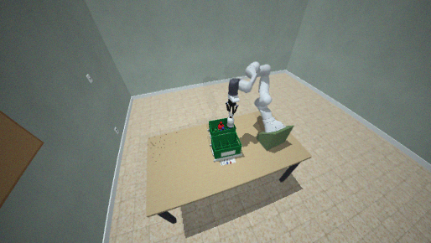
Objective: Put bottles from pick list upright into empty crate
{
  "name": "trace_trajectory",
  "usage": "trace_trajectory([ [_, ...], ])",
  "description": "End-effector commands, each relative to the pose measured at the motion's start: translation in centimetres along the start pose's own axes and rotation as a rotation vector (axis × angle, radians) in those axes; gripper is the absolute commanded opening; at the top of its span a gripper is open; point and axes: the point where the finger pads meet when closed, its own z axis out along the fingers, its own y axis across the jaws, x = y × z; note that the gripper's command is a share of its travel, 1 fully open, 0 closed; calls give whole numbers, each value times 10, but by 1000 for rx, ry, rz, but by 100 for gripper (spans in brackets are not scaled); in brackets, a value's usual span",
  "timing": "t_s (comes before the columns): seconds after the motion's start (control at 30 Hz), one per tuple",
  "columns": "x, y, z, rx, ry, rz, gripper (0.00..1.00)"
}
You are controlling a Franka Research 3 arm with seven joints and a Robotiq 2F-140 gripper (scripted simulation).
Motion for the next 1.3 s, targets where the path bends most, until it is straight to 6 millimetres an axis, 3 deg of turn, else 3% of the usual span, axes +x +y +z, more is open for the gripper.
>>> trace_trajectory([
  [0.0, 8, -2, -4, -3, 13, 35, 0],
  [1.27, 60, -42, -5, -3, 13, 35, 0],
])
